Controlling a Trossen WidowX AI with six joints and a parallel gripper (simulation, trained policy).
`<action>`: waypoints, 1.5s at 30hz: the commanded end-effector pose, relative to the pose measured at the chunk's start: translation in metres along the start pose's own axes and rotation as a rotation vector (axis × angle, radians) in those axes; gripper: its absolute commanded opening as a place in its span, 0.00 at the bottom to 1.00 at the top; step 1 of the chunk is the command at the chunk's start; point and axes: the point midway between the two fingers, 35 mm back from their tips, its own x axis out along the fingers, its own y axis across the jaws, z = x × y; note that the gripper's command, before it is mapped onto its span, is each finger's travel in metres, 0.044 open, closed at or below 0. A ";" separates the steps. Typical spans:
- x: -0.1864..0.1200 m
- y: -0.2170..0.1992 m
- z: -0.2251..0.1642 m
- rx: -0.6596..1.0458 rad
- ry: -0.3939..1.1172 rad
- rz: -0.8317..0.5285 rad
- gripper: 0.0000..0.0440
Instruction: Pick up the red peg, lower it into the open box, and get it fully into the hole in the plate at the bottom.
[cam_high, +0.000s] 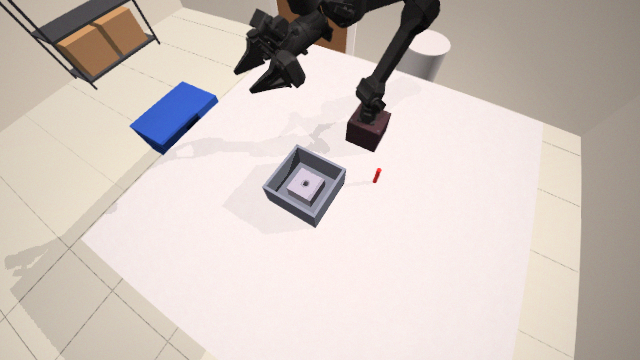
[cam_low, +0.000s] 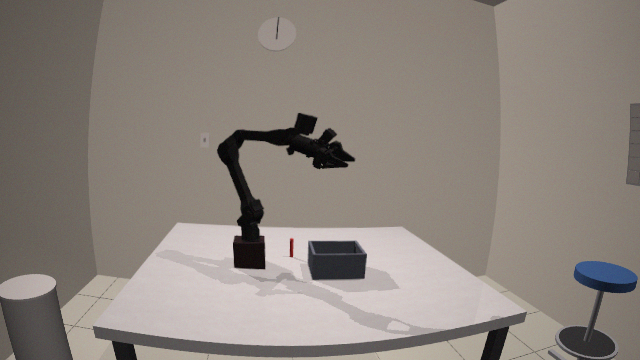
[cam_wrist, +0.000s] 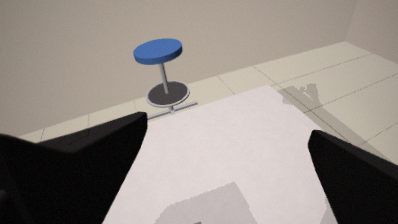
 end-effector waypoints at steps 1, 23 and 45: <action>0.012 0.013 -0.032 0.032 0.150 -0.007 1.00; -0.023 0.107 -0.183 0.033 0.849 -0.117 1.00; -0.125 0.147 -0.277 -0.096 1.186 -0.436 1.00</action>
